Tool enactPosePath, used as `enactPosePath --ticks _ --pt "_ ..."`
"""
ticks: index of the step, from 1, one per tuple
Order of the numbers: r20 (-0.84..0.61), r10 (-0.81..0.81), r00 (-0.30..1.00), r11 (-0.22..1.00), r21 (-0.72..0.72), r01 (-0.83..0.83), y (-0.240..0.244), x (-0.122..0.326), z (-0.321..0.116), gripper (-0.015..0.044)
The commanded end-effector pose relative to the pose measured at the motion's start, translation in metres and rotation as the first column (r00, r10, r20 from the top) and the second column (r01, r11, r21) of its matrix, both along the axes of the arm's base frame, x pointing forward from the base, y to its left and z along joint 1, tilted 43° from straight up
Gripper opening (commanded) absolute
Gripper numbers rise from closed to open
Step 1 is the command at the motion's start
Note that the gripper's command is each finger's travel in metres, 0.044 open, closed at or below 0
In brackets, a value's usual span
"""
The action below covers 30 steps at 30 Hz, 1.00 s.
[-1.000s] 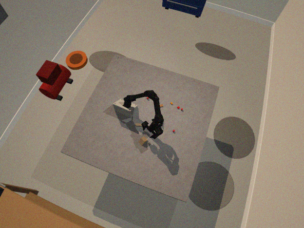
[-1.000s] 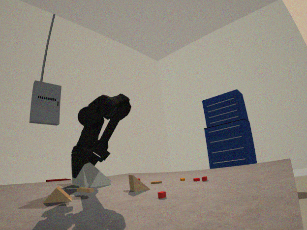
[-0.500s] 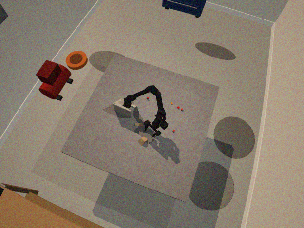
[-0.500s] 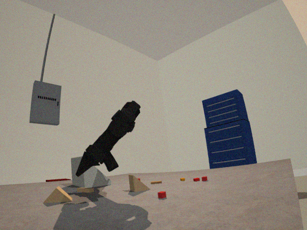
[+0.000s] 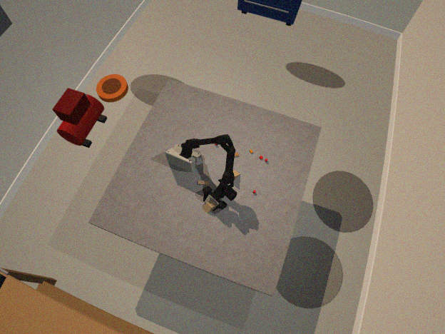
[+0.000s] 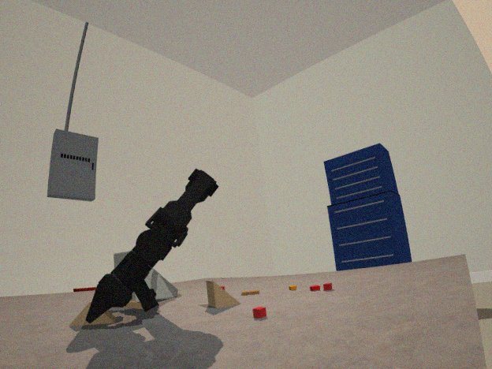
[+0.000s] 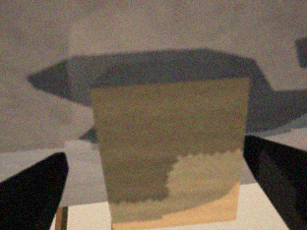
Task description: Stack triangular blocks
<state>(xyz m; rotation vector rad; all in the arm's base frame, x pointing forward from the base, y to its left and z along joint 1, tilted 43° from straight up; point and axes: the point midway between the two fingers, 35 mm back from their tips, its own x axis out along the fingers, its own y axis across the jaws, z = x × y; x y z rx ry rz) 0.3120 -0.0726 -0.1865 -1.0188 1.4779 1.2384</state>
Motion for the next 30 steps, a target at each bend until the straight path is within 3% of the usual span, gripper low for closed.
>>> enactPosePath --ticks 1,4,12,19,26,30 --pt "0.012 0.002 1.0 1.0 -0.006 -0.002 -0.001 0.003 0.001 0.044" --pt "0.012 0.002 1.0 1.0 -0.006 -0.002 -0.001 0.004 0.001 0.044" --pt "0.009 0.001 1.0 1.0 -0.002 -0.001 0.0 0.002 0.001 0.023" --pt "0.009 0.001 1.0 1.0 -0.002 -0.001 0.0 0.002 0.001 0.0183" --pt "0.01 0.001 1.0 1.0 -0.002 -0.001 -0.008 0.005 0.009 0.0" --pt "0.01 0.001 1.0 1.0 -0.004 -0.001 -0.021 0.008 0.023 0.0"
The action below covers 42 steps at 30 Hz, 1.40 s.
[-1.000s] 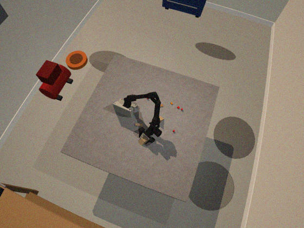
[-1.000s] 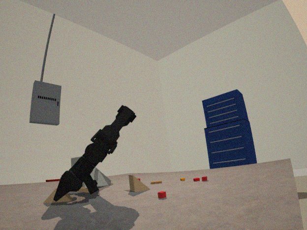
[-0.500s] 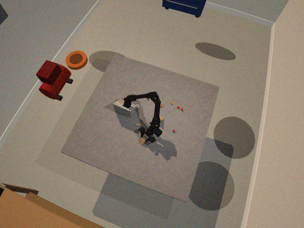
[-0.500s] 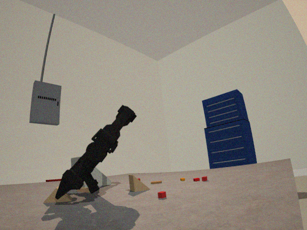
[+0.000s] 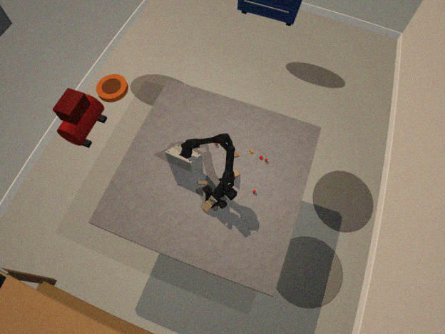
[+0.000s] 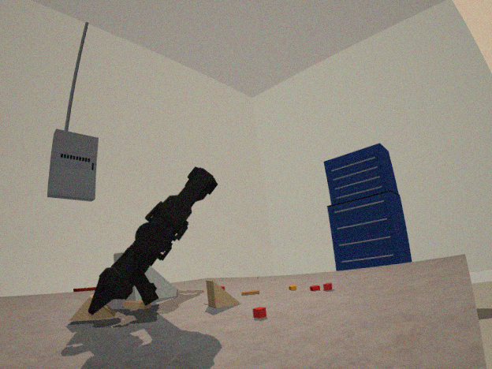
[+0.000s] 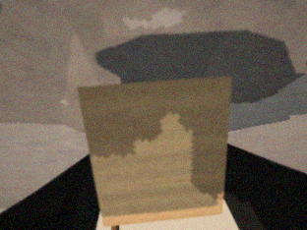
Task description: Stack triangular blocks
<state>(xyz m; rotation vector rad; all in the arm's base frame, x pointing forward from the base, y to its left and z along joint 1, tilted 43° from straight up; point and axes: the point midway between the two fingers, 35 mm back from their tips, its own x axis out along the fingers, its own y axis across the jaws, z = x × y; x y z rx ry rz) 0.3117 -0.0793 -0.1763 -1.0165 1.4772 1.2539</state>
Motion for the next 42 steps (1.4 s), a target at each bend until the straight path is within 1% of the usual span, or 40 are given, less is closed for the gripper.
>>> enactPosePath --ticks 1,15,29,35,42 --pt "0.019 -0.006 1.0 1.0 -0.01 0.006 -0.017 0.008 0.016 0.0" --pt "0.018 -0.006 1.0 1.0 -0.014 0.006 -0.062 0.009 0.065 0.0" --pt "0.015 -0.013 1.0 1.0 -0.007 0.013 -0.059 0.008 0.064 0.0" --pt "0.01 -0.189 0.982 0.982 -0.003 0.189 -0.06 0.007 0.062 0.0" --pt "-0.005 -0.412 0.911 0.911 -0.005 0.412 -0.061 0.005 0.06 0.0"
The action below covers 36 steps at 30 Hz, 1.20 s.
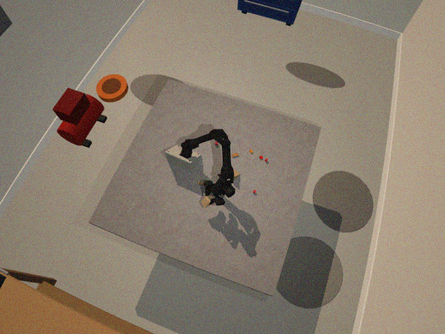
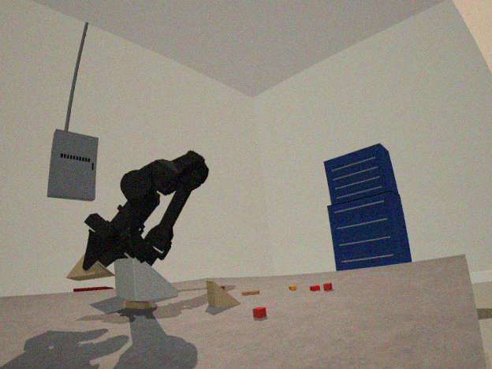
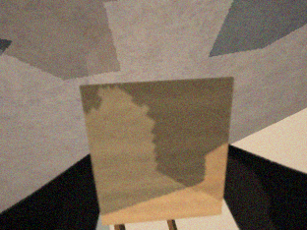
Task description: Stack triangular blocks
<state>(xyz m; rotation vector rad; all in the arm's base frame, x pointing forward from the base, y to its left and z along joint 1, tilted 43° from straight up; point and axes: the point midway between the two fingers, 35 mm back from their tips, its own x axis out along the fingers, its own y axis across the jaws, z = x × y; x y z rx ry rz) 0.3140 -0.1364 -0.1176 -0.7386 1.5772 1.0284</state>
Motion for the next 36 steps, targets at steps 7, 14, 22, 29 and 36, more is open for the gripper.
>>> enactPosePath --ticks 7,14,22,29,36 --pt "-0.021 -0.333 0.943 0.943 -0.007 0.333 -0.0059 0.0017 -0.0006 0.0" --pt "-0.055 -0.542 0.839 0.84 -0.021 0.542 -0.0071 0.0007 -0.0022 0.0" --pt "-0.099 -0.742 0.663 0.669 -0.053 0.741 -0.0086 -0.0003 -0.0036 0.0" --pt "-0.136 -0.873 0.468 0.482 -0.098 0.87 -0.01 -0.0009 -0.0044 0.0" --pt "-0.167 -0.954 0.248 0.274 -0.159 0.948 -0.0116 -0.0014 -0.0049 0.0"
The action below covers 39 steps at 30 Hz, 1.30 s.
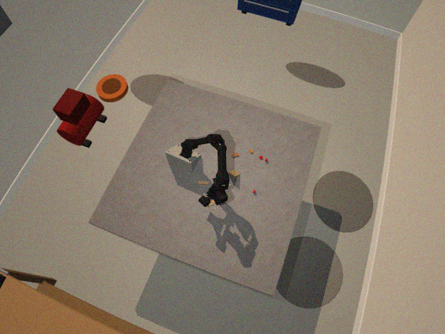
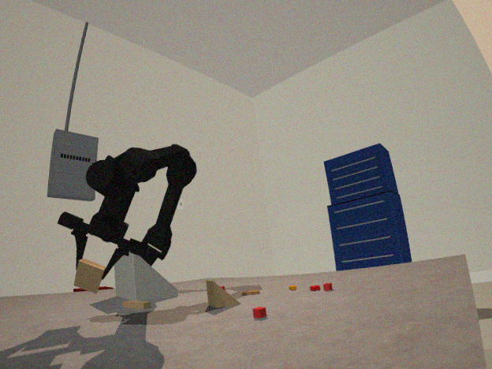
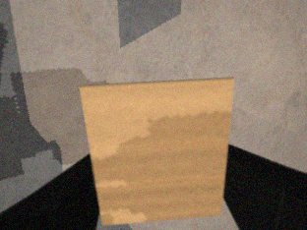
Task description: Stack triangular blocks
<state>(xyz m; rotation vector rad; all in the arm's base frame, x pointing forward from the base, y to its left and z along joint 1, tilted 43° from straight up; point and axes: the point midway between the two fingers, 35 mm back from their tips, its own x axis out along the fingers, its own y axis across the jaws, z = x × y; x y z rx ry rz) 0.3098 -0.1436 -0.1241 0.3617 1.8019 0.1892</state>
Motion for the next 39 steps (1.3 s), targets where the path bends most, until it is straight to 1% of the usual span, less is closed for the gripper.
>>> enactPosePath --ticks 1,9,18,29,39 --pt "-0.031 -0.136 0.99 0.991 -0.003 0.136 -0.005 0.003 0.002 0.0" --pt "-0.124 -0.382 0.916 0.924 -0.016 0.383 -0.007 0.002 0.002 0.0" --pt "-0.234 -0.618 0.75 0.78 -0.062 0.623 -0.009 0.002 0.002 0.0" --pt "-0.359 -0.815 0.454 0.534 -0.164 0.829 -0.013 0.003 0.003 0.0" --pt "-0.444 -0.887 0.128 0.281 -0.297 0.913 -0.018 0.003 0.005 0.0"
